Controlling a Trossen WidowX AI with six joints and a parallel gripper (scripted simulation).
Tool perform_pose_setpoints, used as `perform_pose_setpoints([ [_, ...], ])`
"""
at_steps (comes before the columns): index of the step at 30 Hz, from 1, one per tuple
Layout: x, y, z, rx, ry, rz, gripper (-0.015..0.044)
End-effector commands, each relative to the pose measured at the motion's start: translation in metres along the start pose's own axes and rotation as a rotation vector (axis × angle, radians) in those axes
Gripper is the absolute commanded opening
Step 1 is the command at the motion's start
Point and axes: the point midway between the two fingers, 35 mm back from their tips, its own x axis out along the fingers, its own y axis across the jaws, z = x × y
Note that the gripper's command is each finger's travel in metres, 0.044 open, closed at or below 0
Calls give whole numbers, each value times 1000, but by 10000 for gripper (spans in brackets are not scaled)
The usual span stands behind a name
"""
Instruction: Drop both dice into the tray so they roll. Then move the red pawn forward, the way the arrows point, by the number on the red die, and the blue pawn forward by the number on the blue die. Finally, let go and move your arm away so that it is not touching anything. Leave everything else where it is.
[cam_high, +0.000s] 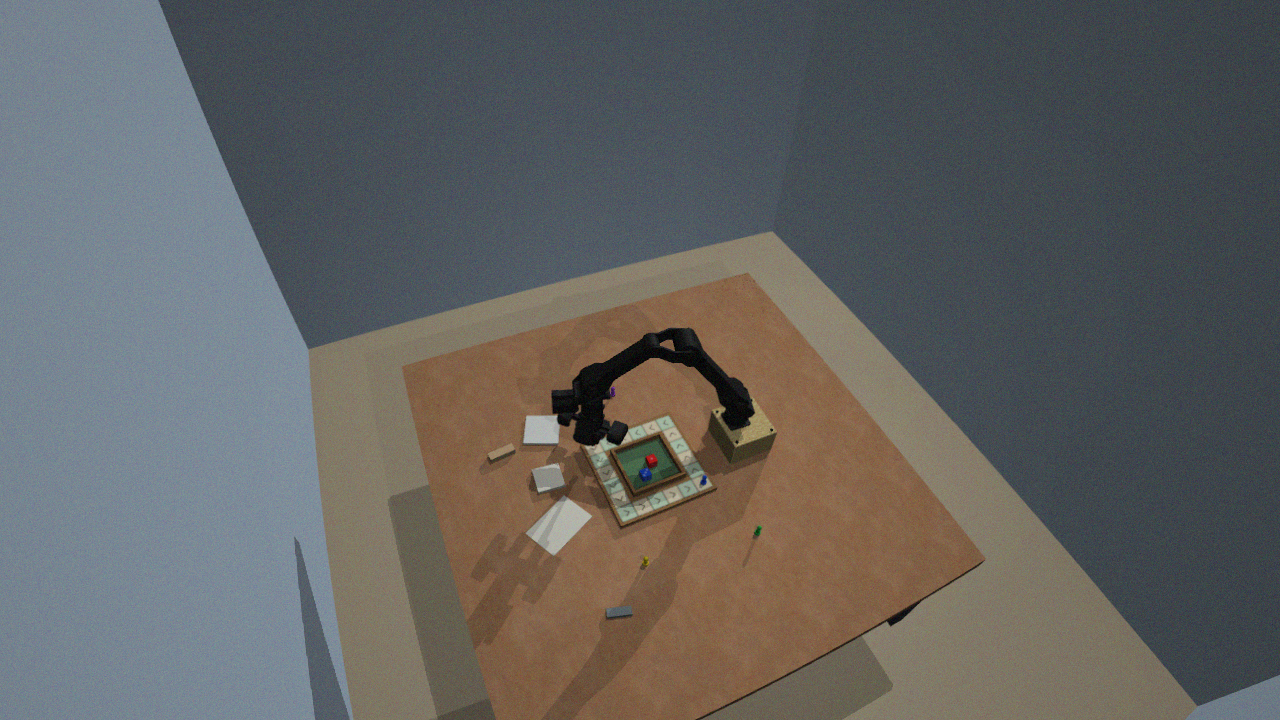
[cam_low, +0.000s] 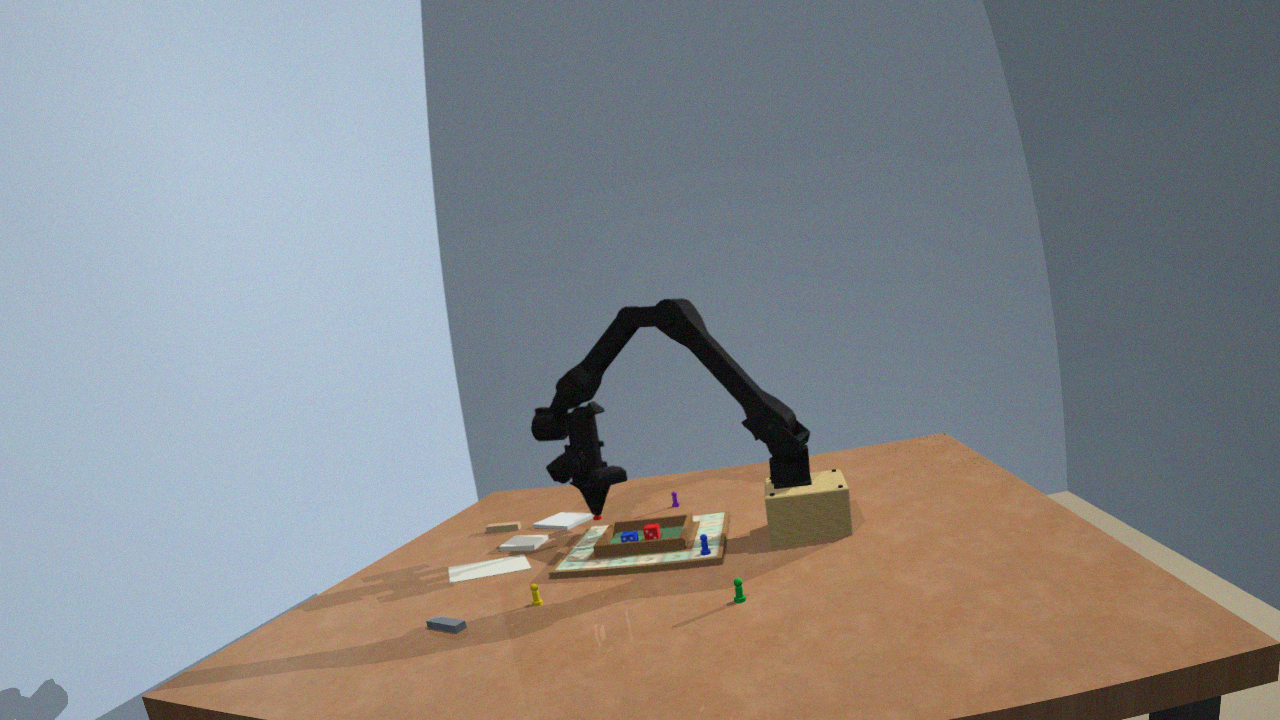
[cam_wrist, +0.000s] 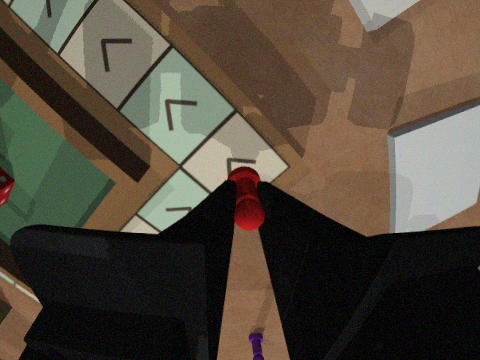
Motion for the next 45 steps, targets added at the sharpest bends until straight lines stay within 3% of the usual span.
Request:
perform_pose_setpoints([
  [1,7,3,-1,5,1,9,0],
  [15,23,3,-1,5,1,9,0],
  [32,7,0,0,1,-2,1,440],
  [35,-26,2,-1,5,0,8,440],
  [40,-29,2,-1,5,1,9,440],
  [45,-31,32,14,99,8,6,309],
])
